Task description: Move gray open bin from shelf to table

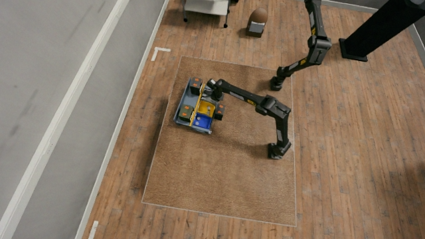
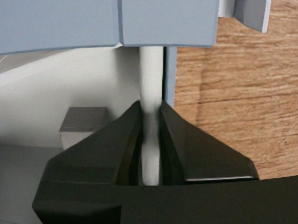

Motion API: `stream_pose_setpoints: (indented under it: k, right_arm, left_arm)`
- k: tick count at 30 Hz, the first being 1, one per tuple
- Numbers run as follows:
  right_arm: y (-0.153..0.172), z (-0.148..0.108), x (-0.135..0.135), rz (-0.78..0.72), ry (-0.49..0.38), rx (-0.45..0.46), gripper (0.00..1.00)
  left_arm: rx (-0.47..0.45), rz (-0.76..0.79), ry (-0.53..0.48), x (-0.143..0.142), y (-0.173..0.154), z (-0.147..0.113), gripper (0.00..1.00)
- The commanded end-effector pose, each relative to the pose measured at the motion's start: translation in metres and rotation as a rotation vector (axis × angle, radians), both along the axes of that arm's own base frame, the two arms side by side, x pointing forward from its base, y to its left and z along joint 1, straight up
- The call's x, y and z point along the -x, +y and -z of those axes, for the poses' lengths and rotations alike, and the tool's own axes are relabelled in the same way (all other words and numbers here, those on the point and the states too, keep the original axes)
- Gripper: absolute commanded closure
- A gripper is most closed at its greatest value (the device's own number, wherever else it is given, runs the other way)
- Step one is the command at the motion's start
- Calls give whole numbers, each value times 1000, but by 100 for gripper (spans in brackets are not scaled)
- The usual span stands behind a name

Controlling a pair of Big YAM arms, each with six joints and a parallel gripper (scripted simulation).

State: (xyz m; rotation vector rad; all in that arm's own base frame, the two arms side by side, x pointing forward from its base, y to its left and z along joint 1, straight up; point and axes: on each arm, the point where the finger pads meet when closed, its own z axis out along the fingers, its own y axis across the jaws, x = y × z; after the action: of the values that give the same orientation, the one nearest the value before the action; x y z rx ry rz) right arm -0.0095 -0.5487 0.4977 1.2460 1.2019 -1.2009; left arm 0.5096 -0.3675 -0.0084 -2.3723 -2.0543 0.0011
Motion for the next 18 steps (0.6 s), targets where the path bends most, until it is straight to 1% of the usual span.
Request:
stream_pose_setpoints:
  k: [1, 18]
  right_arm:
    - [4, -3, 4, 6, 18, 20, 0]
    - [4, -3, 4, 6, 18, 20, 0]
  left_arm:
    - [18, 5, -30, -7, -2, -28, 100]
    - [26, 3, -40, -11, -5, -34, 100]
